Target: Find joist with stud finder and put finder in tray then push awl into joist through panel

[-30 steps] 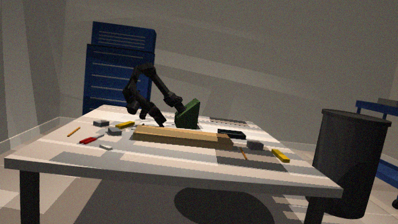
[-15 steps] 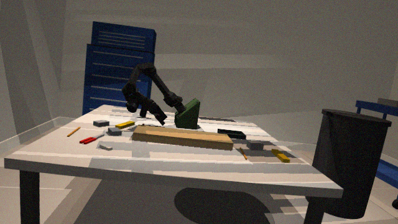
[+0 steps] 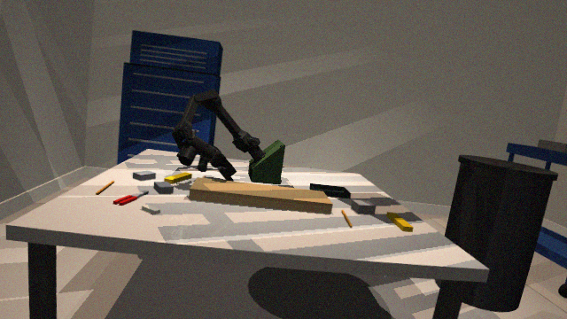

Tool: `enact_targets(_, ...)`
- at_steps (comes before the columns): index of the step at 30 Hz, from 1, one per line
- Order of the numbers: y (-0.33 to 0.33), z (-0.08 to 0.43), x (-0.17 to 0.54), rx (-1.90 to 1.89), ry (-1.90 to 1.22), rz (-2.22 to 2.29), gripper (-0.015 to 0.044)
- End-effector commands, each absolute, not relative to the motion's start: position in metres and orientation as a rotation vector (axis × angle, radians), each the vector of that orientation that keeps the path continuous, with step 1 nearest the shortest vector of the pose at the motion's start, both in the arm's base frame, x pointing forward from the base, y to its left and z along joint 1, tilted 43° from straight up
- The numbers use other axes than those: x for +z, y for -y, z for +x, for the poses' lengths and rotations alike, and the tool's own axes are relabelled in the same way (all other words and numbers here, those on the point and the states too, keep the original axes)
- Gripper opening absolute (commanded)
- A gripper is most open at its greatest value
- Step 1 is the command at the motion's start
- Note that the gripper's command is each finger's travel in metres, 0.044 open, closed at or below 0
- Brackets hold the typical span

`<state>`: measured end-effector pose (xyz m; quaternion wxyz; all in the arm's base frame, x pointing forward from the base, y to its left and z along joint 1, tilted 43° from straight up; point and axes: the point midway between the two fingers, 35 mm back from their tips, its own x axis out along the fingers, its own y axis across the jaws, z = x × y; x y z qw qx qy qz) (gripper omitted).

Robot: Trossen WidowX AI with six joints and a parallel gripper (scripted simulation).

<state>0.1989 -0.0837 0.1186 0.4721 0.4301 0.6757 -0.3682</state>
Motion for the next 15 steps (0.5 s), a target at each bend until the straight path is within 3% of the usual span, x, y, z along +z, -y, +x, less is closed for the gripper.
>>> enact_targets(1,0.0879,0.1974,0.1142,-0.9,-1.663,1.048,0.0)
enact_targets(7,0.0947,0.1965,0.1089,-0.903,-1.665,1.045,0.0)
enact_targets(15,0.0974,0.1989,0.1077,-0.907,-1.656,1.048,0.021)
